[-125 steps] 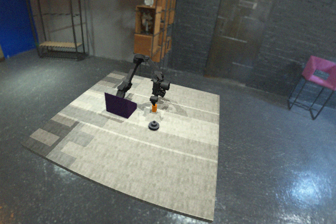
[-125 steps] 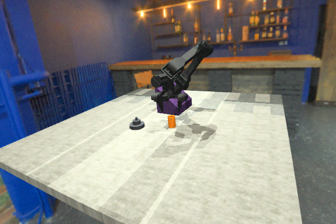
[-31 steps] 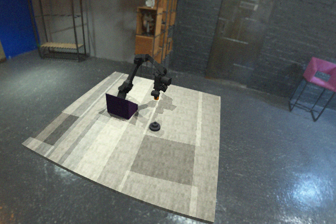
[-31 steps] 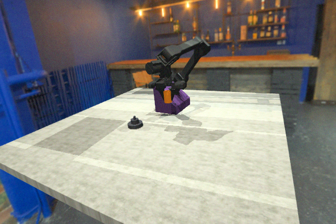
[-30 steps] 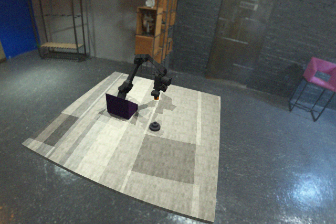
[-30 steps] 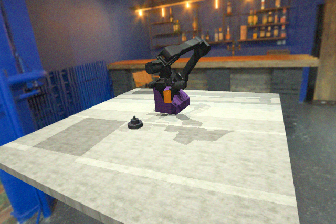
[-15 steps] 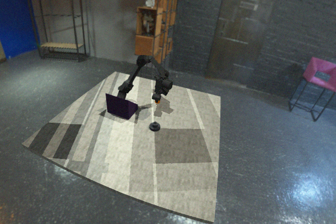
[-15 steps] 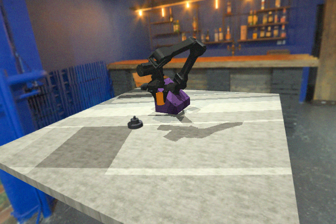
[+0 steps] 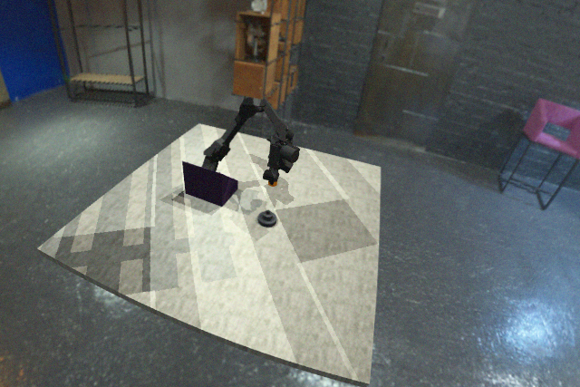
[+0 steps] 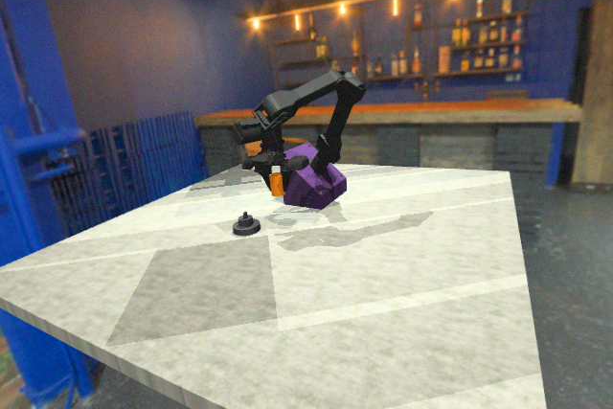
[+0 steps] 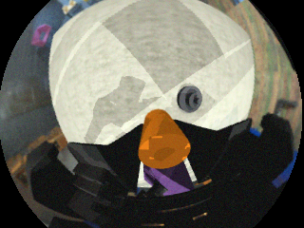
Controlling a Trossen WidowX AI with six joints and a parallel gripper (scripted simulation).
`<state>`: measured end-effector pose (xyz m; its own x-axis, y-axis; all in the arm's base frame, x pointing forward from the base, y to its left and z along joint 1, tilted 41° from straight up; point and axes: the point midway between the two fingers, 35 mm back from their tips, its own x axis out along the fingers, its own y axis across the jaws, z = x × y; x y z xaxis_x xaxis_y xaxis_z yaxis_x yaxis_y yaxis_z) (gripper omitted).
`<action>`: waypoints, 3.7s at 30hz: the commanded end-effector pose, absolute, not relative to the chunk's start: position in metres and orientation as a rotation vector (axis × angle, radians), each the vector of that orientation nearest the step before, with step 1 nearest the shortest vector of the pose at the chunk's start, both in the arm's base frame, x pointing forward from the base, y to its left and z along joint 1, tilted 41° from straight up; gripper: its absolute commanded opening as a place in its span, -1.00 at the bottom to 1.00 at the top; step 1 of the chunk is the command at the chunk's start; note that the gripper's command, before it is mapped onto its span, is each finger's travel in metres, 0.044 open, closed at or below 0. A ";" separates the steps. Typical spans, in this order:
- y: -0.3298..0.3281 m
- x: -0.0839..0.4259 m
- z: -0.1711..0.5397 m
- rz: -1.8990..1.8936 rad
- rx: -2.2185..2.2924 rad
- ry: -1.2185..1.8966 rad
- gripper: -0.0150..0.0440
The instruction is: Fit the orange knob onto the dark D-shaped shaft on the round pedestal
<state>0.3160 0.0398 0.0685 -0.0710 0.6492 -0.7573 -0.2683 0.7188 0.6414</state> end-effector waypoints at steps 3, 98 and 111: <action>0.028 0.327 0.055 0.768 0.330 1.450 -0.49; -0.006 0.356 -0.049 0.925 0.158 1.349 -0.49; -0.005 0.357 -0.047 0.925 0.158 1.349 -0.49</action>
<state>0.3565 -0.0052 -0.0484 -0.0662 0.6437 -0.7624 -0.4728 0.6526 0.5921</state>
